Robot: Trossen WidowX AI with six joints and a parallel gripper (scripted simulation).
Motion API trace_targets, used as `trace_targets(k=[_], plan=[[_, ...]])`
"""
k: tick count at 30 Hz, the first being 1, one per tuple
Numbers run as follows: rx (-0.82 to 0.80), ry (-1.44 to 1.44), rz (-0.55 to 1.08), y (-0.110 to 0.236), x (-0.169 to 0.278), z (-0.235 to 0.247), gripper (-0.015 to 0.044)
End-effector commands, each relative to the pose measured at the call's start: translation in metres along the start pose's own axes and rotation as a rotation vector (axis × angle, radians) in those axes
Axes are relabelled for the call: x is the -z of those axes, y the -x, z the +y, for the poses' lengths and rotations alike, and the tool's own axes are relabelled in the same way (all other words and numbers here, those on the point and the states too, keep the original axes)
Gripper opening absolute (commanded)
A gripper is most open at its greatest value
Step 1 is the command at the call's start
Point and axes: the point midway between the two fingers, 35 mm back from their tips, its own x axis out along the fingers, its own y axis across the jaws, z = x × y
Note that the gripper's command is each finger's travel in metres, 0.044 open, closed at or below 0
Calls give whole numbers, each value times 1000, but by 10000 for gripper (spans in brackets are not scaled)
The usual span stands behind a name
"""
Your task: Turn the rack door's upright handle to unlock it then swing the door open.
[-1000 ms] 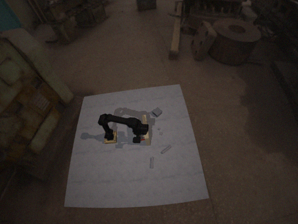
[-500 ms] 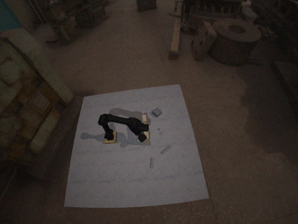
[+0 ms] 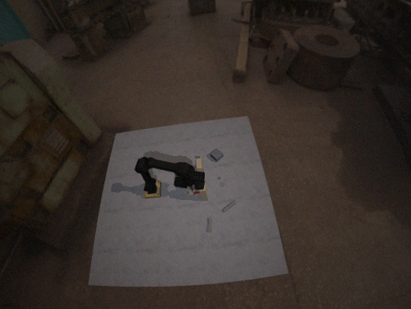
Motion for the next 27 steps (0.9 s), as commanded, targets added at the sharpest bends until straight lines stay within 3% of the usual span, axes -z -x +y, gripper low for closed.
trace_targets(k=[1,6,15,27], plan=[[6,215,-10,0,-4,-1,286],[7,430,-10,0,-4,-1,286],[7,438,-10,0,-4,-1,286],[7,438,-10,0,-4,-1,206]])
